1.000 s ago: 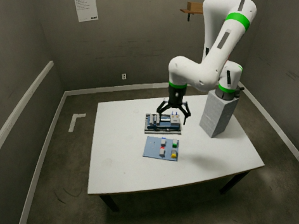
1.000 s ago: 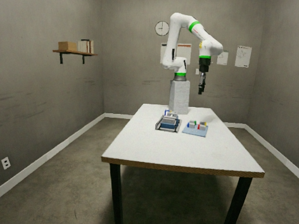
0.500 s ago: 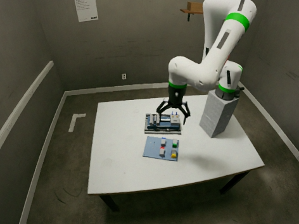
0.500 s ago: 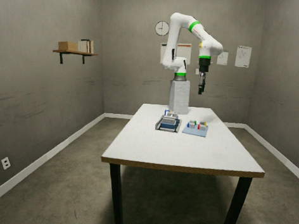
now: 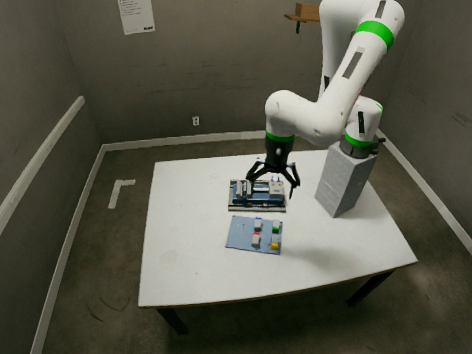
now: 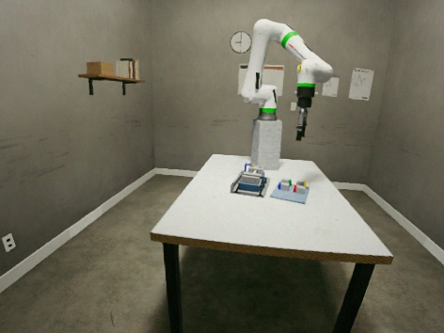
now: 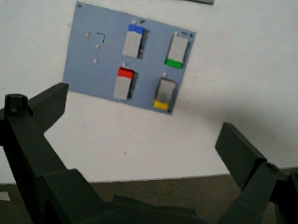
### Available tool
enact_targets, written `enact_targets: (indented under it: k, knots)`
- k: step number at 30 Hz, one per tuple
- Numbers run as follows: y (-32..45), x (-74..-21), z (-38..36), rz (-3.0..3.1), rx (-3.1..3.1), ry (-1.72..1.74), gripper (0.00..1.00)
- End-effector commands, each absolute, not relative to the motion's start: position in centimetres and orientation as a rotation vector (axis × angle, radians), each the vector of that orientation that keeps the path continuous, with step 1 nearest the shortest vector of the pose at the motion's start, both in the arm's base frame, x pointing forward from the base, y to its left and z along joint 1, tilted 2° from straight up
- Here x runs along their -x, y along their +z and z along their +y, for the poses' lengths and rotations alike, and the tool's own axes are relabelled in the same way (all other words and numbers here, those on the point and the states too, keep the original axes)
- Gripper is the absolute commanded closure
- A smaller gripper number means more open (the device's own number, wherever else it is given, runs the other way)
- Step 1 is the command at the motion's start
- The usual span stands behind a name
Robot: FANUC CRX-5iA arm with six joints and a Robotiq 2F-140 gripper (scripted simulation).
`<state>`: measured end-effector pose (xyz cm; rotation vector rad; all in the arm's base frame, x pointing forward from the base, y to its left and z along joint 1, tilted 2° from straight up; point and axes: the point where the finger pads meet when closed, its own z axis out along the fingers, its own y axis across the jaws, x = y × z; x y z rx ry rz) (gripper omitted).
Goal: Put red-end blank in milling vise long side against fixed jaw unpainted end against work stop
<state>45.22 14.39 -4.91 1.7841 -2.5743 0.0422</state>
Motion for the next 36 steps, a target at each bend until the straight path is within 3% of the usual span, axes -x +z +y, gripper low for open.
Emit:
enact_targets:
  k: [1, 10, 36]
  knots:
    - [-4.9, -45.8, 15.7, -2.575, -1.785, 0.043, 0.00]
    - [-4.9, -47.1, 19.0, -2.575, -1.785, 0.043, 0.00]
    - [-4.9, -47.1, 19.1, -2.575, -1.785, 0.043, 0.00]
